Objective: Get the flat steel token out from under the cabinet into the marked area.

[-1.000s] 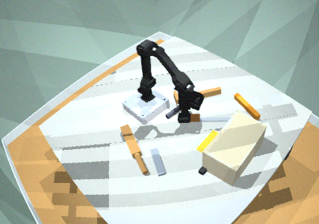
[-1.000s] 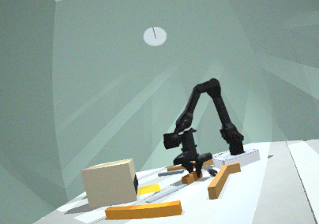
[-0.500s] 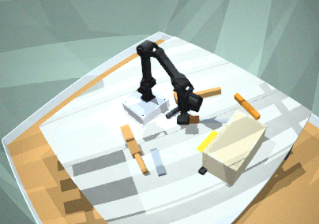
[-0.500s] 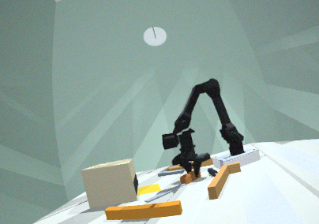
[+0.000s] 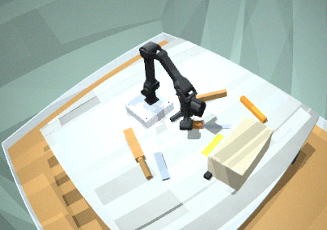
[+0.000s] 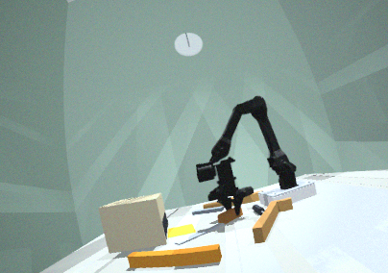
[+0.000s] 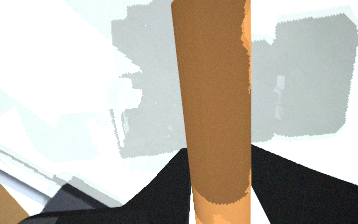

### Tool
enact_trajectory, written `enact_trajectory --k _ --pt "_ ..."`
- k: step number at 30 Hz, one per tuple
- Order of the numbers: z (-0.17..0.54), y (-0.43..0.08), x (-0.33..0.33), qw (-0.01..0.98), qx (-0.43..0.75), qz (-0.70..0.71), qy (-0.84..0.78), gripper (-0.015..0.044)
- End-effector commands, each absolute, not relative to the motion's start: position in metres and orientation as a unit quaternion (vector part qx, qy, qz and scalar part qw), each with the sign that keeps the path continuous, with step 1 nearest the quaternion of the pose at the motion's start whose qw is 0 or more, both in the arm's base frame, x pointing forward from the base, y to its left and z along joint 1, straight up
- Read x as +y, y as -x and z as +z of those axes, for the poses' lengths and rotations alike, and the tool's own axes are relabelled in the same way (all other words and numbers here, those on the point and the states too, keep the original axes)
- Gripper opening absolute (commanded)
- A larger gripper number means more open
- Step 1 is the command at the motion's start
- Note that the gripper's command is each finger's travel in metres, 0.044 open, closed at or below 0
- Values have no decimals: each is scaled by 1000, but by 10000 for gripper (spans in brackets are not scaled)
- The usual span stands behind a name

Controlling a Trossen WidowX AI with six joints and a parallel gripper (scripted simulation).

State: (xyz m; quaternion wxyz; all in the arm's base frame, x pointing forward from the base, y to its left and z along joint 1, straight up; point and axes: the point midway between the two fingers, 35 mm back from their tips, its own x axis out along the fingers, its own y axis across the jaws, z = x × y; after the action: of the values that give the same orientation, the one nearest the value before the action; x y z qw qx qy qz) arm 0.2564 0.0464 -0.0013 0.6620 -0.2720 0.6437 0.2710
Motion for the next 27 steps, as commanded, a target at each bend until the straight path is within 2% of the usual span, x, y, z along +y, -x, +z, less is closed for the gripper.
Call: enact_trajectory --k 1,27 --pt "-1 -257 43 663 643 271 272 0" --pt "-1 -260 16 662 643 270 273 0"
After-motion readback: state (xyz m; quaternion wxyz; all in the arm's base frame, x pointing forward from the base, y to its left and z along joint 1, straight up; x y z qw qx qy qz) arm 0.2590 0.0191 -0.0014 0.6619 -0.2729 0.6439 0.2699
